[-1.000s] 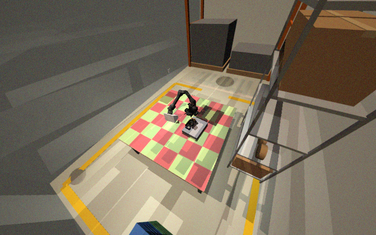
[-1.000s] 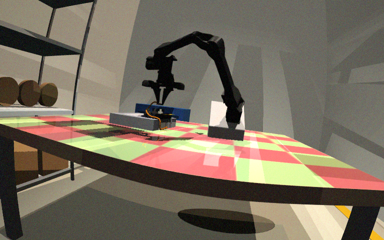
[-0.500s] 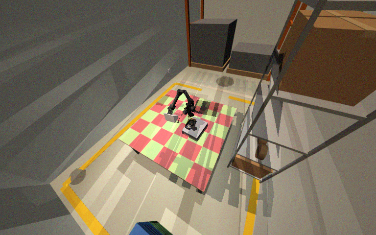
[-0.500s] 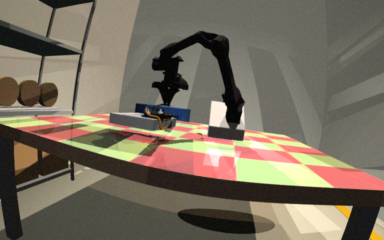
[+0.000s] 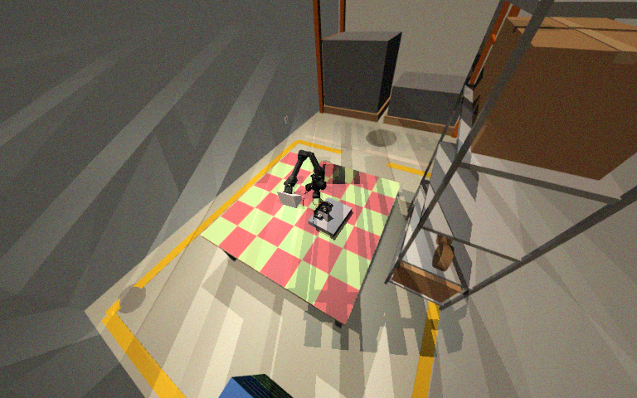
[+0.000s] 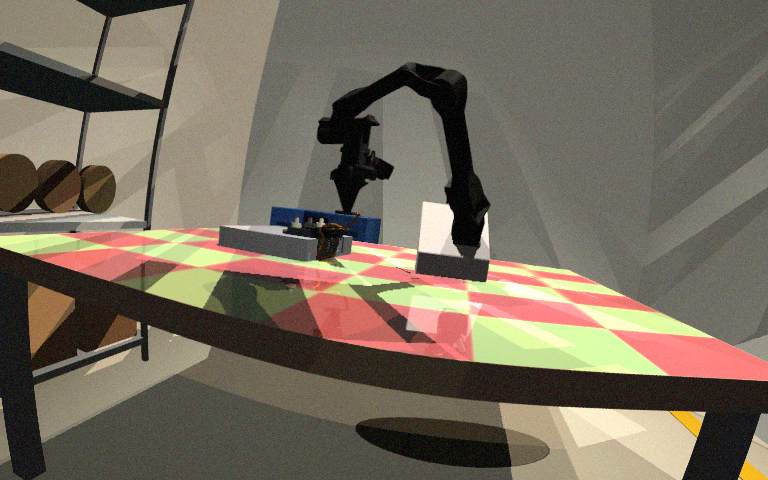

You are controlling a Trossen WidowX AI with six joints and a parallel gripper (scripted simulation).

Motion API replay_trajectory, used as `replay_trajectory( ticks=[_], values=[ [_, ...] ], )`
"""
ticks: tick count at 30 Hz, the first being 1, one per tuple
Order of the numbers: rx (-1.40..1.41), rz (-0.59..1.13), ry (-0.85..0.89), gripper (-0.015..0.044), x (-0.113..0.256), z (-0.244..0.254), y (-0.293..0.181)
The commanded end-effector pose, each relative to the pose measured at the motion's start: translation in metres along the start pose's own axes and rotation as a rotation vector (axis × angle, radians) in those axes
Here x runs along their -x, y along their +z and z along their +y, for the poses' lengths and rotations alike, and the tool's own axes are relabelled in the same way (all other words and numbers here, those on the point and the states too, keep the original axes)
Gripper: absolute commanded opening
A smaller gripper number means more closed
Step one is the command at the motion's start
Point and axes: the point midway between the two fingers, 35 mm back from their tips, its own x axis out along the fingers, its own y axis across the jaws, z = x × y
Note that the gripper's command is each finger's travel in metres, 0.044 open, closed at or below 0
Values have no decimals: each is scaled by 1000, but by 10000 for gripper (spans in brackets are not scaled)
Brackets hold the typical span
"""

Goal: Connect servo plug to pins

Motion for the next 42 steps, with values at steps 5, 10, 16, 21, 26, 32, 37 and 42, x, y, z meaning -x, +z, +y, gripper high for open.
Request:
replay_trajectory(
  ticks=[5, 10, 16, 21, 26, 32, 37, 42],
  values=[
    [-285, 2, 5, 0, -1, -4, 17],
    [-458, 3, 4, 0, -3, -6, 27],
    [-559, 3, 3, 0, -10, -7, 32],
    [-571, 3, 3, 0, -32, -7, 32],
    [-579, 3, 1, 0, -45, -8, 33],
    [-578, 4, 1, 0, -43, -3, 26],
    [-578, 4, 2, 0, -41, 7, 12],
    [-577, 5, 2, 0, -40, 13, 5]
  ],
)
